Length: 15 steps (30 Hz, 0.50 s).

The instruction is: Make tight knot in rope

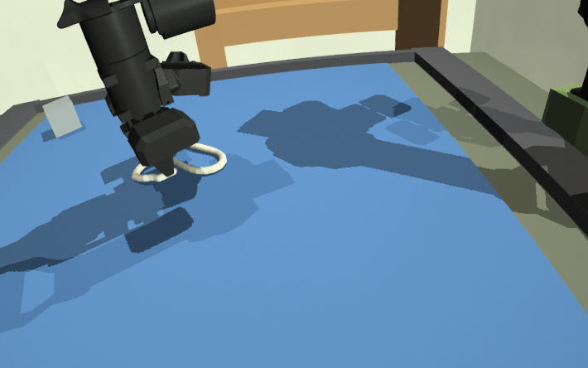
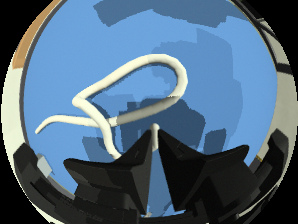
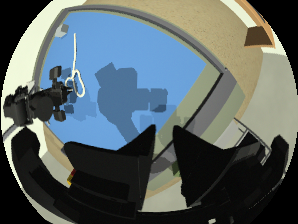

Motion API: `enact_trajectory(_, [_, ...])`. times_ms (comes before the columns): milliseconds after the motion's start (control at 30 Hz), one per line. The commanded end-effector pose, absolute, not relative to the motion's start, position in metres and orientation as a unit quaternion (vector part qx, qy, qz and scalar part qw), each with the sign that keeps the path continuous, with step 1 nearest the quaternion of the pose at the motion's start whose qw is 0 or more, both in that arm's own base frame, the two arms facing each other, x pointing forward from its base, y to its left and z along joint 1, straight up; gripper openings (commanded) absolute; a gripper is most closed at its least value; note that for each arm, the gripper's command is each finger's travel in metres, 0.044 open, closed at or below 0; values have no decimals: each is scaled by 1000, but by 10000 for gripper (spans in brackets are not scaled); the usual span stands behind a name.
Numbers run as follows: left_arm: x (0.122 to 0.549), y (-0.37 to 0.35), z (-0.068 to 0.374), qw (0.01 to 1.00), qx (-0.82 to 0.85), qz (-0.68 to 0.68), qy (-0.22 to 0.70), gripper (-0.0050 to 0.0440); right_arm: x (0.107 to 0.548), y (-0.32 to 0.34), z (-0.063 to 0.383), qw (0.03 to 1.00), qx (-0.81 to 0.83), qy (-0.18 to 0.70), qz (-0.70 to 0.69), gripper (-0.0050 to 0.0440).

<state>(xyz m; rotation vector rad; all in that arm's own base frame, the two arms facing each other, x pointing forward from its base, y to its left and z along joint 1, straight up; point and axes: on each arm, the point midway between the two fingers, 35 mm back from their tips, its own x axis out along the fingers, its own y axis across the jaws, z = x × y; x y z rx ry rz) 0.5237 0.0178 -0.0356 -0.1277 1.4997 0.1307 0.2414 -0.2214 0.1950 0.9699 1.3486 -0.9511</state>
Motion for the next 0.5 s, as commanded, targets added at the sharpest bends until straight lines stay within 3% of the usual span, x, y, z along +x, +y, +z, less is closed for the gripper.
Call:
enact_trajectory(0, [531,18,-24,741,-59,56,667,20,240,-221,203,584,412,568,-408,85])
enact_trajectory(333, [531,18,-24,741,-59,56,667,20,240,-221,203,584,412,568,-408,85])
enact_trajectory(433, [532,18,-26,740,-59,56,667,85,240,-221,203,584,412,568,-408,85])
enact_trajectory(467, [532,18,-26,740,-59,56,667,85,240,-221,203,584,412,568,-408,85])
